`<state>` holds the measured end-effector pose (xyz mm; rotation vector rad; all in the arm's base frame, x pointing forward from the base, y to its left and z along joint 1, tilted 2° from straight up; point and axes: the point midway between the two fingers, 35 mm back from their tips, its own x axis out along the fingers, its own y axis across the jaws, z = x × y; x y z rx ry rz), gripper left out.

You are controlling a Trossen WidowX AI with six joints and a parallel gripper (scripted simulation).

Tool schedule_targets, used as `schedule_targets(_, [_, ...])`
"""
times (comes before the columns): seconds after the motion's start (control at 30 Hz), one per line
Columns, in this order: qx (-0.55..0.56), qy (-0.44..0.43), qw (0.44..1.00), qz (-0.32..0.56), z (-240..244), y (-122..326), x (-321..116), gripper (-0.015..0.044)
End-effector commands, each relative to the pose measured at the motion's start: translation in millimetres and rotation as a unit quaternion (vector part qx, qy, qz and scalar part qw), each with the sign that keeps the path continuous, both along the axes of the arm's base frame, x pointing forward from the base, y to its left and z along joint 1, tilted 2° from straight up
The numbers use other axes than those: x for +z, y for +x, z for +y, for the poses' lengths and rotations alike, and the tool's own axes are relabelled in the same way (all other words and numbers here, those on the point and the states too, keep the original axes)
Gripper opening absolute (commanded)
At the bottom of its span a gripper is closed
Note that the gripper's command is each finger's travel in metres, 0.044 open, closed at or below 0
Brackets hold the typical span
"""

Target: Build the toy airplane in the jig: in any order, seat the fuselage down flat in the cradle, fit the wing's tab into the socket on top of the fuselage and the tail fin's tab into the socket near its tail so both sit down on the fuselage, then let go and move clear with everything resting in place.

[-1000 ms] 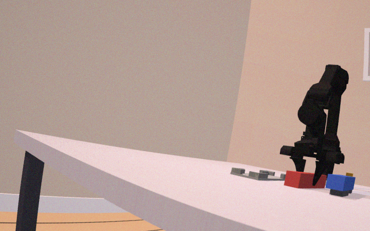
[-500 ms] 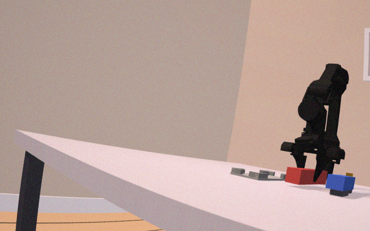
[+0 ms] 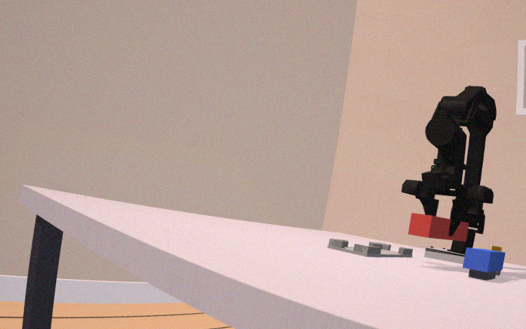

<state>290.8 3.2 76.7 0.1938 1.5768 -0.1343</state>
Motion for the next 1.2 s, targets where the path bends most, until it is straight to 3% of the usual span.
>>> schedule_targets(0.0, [0.002, -0.001, 1.000, -0.006, -1, 2, 17, 0.0000])
schedule_targets(0.6, [0.002, -0.001, 1.000, -0.006, -3, -6, 72, 0.0000])
schedule_targets(1.17, [0.024, -0.003, 1.000, -0.007, -42, -3, 54, 0.0000])
